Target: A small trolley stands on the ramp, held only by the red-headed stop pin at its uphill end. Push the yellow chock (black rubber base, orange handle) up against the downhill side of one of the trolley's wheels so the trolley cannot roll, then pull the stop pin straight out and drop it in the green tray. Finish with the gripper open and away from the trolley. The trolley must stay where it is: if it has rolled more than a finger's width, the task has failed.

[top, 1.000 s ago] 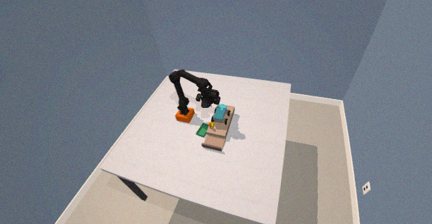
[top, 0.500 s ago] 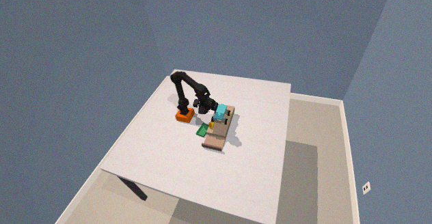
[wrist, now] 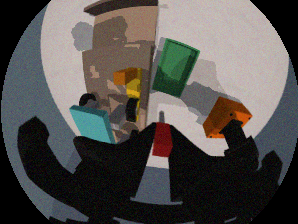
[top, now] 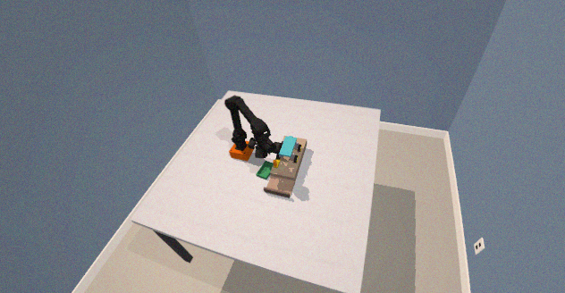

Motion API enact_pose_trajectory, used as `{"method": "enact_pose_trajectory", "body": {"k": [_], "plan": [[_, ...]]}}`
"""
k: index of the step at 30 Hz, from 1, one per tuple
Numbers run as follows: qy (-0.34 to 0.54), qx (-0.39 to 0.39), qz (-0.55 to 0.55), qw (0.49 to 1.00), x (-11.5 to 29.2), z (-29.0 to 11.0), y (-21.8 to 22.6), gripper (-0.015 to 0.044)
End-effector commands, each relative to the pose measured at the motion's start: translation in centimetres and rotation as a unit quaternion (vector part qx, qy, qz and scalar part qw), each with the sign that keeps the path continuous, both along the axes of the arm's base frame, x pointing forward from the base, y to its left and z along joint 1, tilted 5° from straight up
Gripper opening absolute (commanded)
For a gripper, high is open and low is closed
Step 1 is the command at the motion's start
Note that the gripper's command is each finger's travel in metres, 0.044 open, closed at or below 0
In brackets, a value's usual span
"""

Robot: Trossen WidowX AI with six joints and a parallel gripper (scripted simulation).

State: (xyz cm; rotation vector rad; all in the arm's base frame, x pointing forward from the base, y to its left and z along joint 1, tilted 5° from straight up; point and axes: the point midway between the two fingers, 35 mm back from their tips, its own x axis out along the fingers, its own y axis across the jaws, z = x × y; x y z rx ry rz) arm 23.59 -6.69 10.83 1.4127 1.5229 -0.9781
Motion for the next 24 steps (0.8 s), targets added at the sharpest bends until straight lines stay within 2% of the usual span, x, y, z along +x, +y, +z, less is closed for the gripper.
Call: {"method": "enact_pose_trajectory", "body": {"k": [1,7,12,24], "plan": [[-0.001,-0.003,0.002,1.000,0.2,-0.4,-1.7,0.0000],[-0.001,-0.004,0.002,1.000,0.4,-0.9,-3.9,0.0000],[0.001,-0.006,-0.008,1.000,0.4,-0.9,-4.0,0.0000],[0.045,-0.039,-0.180,0.982,0.3,-0.9,-3.7,0.0000]]}}
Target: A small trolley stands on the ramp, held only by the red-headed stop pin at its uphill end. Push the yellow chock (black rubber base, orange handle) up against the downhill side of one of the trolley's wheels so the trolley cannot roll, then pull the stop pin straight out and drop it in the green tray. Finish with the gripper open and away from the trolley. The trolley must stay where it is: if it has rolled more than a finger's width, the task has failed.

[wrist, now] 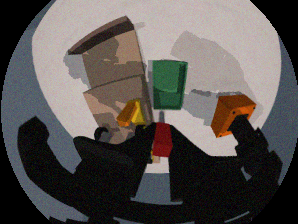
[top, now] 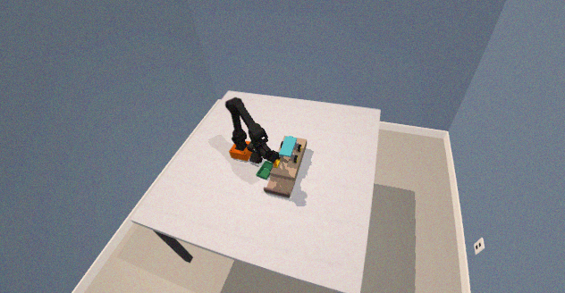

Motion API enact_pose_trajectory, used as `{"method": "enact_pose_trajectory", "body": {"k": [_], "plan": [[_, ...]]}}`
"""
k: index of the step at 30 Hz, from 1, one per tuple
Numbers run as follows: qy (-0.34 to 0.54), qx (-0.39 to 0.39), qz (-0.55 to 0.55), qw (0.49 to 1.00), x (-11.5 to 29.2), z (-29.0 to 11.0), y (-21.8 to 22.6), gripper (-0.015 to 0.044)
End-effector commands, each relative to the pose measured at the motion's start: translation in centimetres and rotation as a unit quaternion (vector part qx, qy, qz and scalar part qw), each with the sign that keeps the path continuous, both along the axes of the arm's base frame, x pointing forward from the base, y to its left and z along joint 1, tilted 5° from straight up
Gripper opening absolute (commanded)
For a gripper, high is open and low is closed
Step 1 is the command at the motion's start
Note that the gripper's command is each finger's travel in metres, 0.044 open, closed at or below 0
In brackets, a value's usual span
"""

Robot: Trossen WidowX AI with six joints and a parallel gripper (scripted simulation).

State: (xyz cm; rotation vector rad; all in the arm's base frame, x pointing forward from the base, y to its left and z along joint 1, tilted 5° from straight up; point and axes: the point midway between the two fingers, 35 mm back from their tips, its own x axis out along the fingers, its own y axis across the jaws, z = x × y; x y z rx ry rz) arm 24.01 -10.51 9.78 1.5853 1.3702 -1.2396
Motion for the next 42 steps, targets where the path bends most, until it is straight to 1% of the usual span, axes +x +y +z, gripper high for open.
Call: {"method": "enact_pose_trajectory", "body": {"k": [1,11,21,31,42], "plan": [[0.011,-0.015,-0.061,0.998,-0.17,0.20,0.10,0.0000],[0.038,-0.038,-0.214,0.975,-0.25,0.25,0.26,0.0000],[0.072,-0.059,-0.355,0.930,-0.25,0.26,0.46,0.0000],[0.102,-0.082,-0.487,0.864,-0.19,0.28,0.66,0.0000],[0.121,-0.101,-0.622,0.767,-0.09,0.35,0.85,0.0000]]}}
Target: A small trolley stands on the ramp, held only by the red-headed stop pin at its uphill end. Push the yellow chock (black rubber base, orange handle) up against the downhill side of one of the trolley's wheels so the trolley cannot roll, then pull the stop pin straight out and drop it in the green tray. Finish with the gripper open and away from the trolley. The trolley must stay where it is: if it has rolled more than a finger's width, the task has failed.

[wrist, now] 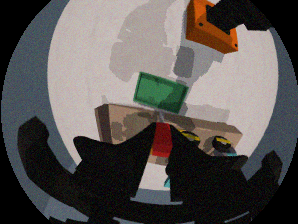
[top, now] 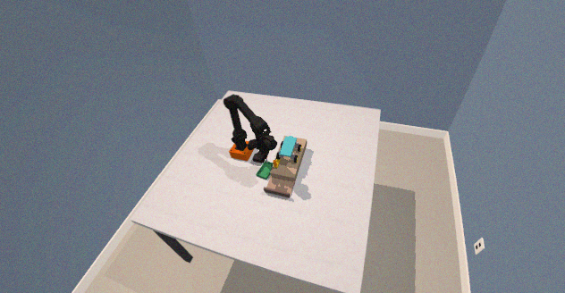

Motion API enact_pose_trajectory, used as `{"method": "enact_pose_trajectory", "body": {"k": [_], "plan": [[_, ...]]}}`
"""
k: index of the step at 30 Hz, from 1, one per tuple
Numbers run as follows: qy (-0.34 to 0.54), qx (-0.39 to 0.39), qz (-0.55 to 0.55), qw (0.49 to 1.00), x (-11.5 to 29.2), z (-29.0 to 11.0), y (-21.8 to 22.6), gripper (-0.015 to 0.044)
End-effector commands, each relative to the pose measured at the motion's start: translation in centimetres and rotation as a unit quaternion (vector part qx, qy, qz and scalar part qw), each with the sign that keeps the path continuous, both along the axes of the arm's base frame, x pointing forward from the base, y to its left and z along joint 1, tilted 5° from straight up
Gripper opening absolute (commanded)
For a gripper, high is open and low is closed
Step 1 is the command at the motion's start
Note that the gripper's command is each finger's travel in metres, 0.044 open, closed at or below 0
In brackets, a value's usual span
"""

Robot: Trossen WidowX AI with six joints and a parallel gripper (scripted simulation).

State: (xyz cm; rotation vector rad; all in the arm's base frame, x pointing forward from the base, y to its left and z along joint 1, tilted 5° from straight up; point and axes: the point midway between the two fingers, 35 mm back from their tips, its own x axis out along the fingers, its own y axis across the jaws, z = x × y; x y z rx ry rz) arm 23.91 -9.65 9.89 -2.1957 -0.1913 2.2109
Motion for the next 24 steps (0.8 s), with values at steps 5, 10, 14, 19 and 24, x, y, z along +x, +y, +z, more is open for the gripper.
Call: {"method": "enact_pose_trajectory", "body": {"k": [5,10,14,19,24], "plan": [[0.004,-0.018,-0.068,0.998,0.0,0.2,0.0,0.0000],[0.005,-0.018,-0.069,0.997,-0.1,0.1,0.0,0.0000],[0.006,-0.018,-0.074,0.997,-1.0,-0.8,0.0,0.0000],[0.008,-0.019,-0.079,0.997,-1.9,-1.8,0.0,0.0000],[0.009,-0.027,-0.078,0.997,-1.9,-2.0,0.0,0.0000]]}}
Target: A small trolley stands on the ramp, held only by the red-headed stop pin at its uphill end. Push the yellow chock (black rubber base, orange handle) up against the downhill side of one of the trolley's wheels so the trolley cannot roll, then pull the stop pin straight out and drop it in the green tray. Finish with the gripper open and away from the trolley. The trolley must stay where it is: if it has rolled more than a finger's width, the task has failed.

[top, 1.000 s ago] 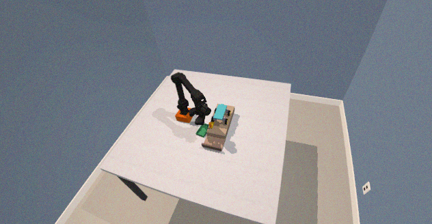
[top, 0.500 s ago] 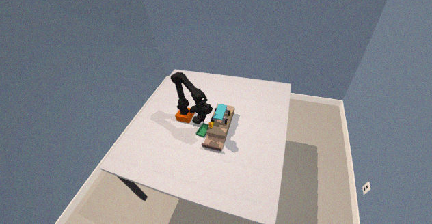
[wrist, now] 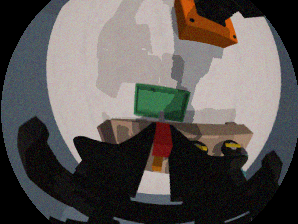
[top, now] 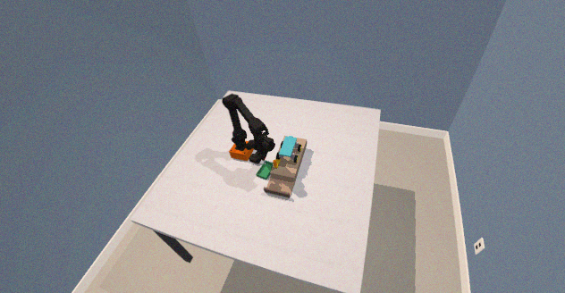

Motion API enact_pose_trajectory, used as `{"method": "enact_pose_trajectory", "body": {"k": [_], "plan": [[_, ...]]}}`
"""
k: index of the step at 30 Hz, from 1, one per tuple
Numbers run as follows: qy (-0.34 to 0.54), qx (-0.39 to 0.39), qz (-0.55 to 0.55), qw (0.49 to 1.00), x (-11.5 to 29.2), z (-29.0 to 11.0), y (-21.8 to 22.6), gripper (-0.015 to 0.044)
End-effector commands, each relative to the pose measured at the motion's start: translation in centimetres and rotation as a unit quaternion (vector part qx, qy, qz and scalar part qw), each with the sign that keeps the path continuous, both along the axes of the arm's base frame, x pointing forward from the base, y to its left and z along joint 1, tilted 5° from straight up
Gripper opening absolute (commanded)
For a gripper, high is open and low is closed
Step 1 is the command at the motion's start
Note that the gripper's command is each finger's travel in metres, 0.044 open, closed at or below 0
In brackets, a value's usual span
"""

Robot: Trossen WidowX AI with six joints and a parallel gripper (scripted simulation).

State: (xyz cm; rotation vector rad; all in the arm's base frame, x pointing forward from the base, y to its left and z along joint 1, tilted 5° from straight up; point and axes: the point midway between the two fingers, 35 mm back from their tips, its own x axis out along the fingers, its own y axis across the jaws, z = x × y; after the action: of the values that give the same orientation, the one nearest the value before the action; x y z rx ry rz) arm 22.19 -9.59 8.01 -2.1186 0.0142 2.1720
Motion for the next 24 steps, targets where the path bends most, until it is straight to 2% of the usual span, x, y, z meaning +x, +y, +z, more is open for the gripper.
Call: {"method": "enact_pose_trajectory", "body": {"k": [1,8,24], "plan": [[-0.001,-0.019,-0.001,1.000,-0.2,-0.3,-0.1,0.0000],[0.006,-0.086,0.001,0.996,-0.1,-2.6,-0.7,0.0000],[0.006,-0.090,0.001,0.996,-0.5,-6.4,-2.5,0.0000]]}}
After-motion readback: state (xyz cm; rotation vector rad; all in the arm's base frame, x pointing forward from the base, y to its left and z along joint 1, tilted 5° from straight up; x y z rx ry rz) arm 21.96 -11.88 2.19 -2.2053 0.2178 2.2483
